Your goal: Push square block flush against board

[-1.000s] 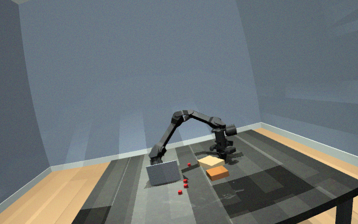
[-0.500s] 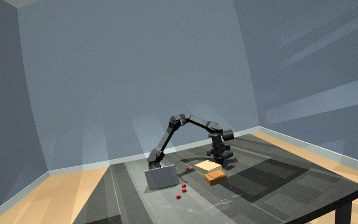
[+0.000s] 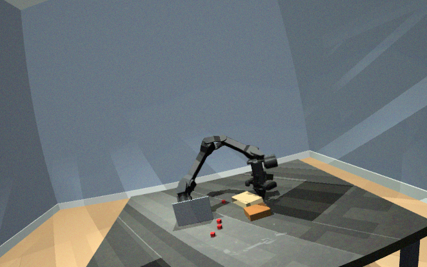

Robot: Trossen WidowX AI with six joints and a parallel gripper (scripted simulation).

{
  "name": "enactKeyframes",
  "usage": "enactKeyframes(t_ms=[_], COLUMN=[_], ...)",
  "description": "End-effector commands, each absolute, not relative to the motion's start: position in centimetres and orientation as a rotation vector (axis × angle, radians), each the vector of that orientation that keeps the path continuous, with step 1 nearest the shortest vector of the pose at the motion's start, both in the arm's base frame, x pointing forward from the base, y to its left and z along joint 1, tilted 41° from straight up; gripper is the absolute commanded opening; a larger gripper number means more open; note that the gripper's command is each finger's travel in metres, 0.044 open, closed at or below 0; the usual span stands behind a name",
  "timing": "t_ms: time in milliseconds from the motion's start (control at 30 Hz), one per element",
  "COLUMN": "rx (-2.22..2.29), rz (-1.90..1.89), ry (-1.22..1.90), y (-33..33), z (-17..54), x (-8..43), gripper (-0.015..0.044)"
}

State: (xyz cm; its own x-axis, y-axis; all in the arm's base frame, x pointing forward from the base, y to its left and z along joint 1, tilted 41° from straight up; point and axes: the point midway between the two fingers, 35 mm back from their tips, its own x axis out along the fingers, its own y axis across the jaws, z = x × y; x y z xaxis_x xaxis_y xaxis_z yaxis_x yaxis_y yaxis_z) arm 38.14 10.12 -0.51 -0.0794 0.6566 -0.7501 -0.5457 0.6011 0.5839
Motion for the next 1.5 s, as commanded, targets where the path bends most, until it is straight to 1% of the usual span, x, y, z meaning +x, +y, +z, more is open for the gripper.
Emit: enactKeyframes(t_ms=[0,1467], rx=[0.107,0.107], rz=[0.999,0.998], ry=[1.329,1.331], y=[9.9,8.6], z=[-0.9,-1.7], x=[37.5,34.7], gripper=[0.0,0.0])
